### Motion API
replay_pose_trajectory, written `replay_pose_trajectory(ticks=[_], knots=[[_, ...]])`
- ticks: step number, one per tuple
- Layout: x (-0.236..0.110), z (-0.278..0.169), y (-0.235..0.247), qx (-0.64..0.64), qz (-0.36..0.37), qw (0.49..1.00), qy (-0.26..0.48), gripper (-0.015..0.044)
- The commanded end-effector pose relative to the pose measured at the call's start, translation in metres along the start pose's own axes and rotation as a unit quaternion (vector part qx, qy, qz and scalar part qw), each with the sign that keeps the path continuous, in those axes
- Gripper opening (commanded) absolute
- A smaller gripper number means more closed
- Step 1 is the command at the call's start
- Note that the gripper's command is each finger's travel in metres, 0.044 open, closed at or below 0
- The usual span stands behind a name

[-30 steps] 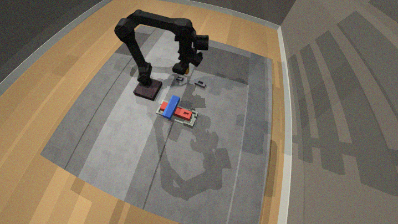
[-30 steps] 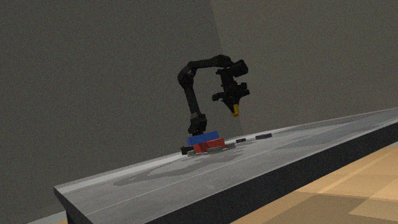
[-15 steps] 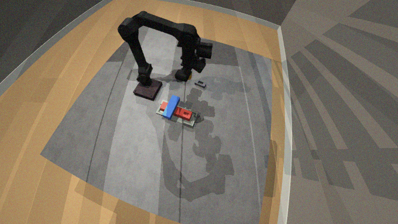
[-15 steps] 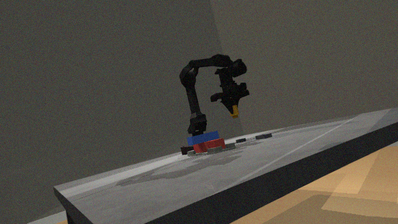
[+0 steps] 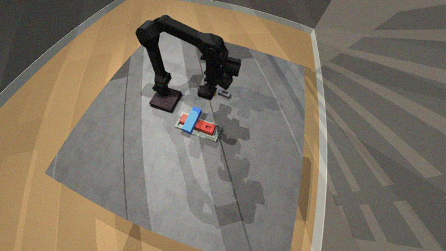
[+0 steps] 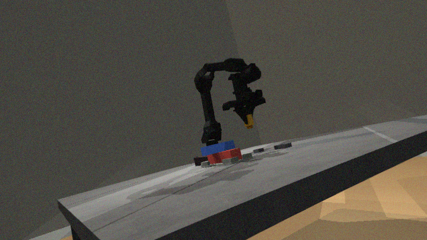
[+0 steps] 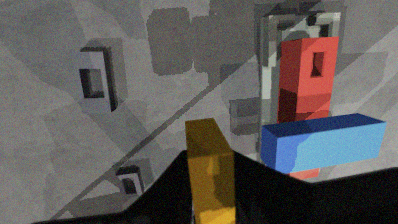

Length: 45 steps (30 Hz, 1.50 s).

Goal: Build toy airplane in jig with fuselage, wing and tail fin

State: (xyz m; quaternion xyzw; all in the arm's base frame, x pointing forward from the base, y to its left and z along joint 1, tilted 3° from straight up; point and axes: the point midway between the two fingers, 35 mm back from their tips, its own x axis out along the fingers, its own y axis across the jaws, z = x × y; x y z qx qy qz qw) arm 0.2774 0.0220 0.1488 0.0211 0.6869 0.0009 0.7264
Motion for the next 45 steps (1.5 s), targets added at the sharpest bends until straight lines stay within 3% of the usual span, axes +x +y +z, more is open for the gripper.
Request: replay_pose_trajectory(ticks=[1,45], knots=[[0.001,0.006,-0.007,-0.001,0.003,1.0,-0.002,0.0],[0.024,0.039,-0.124,0.011,0.001,1.0,-0.009,0.0]])
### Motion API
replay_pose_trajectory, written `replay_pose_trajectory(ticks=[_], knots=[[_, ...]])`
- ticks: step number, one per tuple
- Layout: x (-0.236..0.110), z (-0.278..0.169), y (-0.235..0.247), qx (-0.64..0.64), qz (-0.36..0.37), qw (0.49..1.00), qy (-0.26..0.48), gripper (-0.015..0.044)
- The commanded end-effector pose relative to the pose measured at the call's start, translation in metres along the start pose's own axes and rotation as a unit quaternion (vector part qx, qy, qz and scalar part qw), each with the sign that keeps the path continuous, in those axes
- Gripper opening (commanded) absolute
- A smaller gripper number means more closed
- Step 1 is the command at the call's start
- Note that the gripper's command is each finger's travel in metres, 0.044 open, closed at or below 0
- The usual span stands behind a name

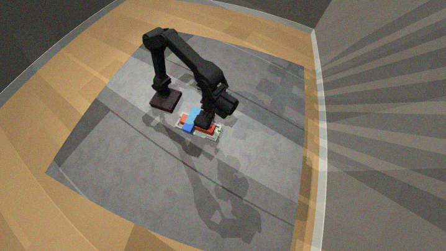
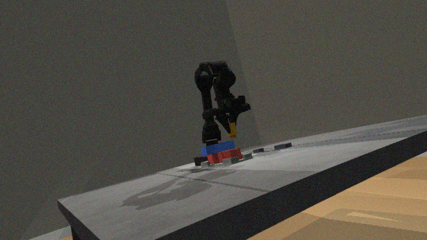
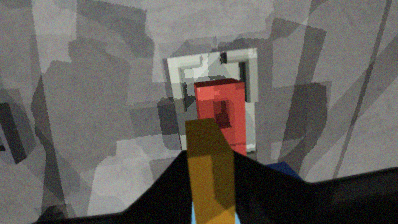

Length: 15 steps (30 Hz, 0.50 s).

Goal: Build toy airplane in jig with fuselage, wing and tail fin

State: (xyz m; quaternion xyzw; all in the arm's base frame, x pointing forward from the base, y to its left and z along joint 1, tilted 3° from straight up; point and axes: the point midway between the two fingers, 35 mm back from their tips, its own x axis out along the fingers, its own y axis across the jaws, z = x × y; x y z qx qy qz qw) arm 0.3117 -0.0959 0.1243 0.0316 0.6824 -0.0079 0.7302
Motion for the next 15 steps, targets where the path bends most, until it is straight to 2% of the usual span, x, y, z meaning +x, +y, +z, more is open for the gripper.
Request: replay_pose_trajectory(ticks=[1,8,11,15], knots=[[0.001,0.003,-0.01,-0.004,0.0,1.0,-0.003,0.0],[0.004,0.004,-0.027,-0.009,-0.002,1.0,-0.003,0.0],[0.004,0.004,-0.027,-0.009,-0.002,1.0,-0.003,0.0067],[0.004,0.004,-0.027,-0.009,-0.002,1.0,-0.003,0.0067]])
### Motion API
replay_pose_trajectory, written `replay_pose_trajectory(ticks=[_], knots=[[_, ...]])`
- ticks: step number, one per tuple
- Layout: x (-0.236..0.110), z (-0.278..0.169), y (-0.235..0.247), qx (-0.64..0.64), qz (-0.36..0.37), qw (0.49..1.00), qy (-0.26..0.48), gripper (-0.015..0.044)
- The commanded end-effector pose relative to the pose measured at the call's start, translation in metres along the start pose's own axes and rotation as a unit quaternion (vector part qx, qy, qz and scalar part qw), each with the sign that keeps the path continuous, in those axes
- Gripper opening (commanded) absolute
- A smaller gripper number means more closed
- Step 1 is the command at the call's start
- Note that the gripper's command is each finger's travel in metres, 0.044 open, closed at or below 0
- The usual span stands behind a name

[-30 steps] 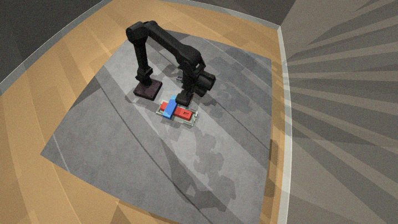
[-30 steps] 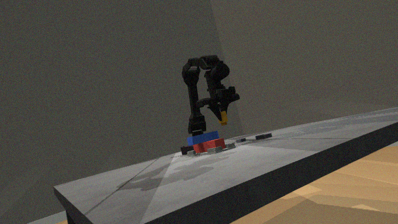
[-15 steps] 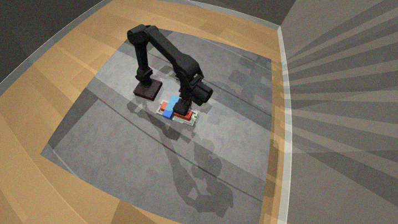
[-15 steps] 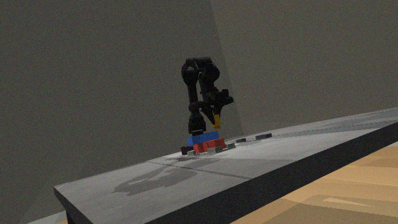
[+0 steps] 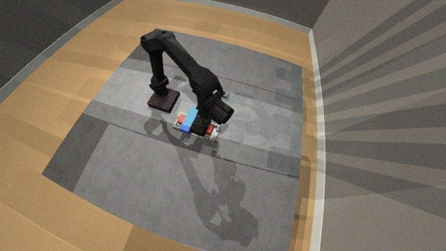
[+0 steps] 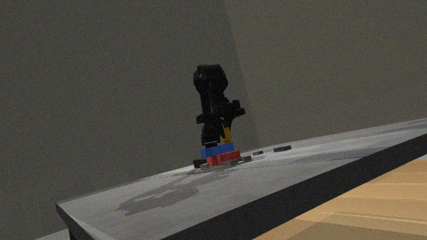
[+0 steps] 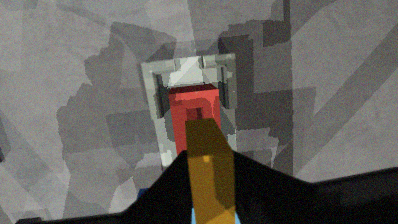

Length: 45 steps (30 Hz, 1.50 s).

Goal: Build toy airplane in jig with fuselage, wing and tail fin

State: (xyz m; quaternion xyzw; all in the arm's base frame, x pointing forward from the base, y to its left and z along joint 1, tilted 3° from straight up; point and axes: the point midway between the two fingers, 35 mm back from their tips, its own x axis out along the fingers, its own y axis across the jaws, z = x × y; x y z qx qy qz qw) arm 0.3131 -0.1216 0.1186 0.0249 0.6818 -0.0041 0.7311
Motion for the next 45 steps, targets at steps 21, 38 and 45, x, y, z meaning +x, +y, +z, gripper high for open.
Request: replay_pose_trajectory(ticks=[21,38,45], knots=[[0.002,0.002,-0.001,-0.002,-0.001,1.0,-0.002,0.0067],[0.029,0.003,-0.001,-0.002,-0.001,1.0,-0.002,0.0067],[0.039,0.002,-0.001,-0.002,-0.001,1.0,-0.002,0.0067]])
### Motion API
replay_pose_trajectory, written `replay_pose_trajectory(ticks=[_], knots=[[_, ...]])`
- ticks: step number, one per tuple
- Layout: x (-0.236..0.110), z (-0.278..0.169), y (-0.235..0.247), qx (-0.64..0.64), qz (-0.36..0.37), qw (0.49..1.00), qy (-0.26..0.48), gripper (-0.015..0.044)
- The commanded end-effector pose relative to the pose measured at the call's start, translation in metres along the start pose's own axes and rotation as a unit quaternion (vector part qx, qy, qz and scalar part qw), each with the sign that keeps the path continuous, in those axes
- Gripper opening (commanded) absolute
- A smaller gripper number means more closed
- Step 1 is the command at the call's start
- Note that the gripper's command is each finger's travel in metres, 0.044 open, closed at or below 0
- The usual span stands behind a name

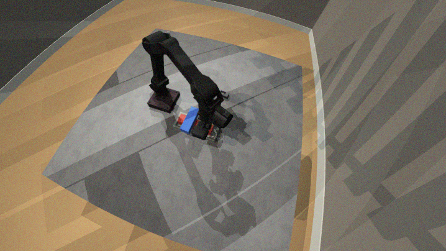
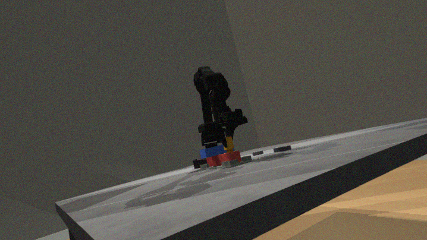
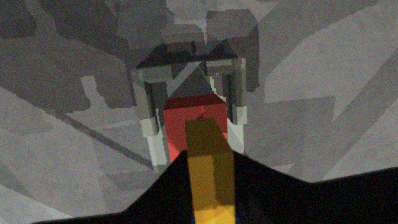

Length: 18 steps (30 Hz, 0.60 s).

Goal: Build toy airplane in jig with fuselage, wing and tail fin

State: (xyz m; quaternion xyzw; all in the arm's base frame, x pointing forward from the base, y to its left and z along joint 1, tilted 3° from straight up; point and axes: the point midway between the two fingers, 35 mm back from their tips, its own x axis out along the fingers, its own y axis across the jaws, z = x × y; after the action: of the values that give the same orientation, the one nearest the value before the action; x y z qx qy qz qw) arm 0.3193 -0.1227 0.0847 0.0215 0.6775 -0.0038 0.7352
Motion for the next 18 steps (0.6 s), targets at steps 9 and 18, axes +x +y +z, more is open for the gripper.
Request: replay_pose_trajectory(ticks=[9,18], knots=[[0.0057,-0.0018,0.0008,0.001,0.001,1.0,0.004,0.0067],[0.0067,-0.002,0.0008,0.001,0.001,1.0,0.004,0.0067]])
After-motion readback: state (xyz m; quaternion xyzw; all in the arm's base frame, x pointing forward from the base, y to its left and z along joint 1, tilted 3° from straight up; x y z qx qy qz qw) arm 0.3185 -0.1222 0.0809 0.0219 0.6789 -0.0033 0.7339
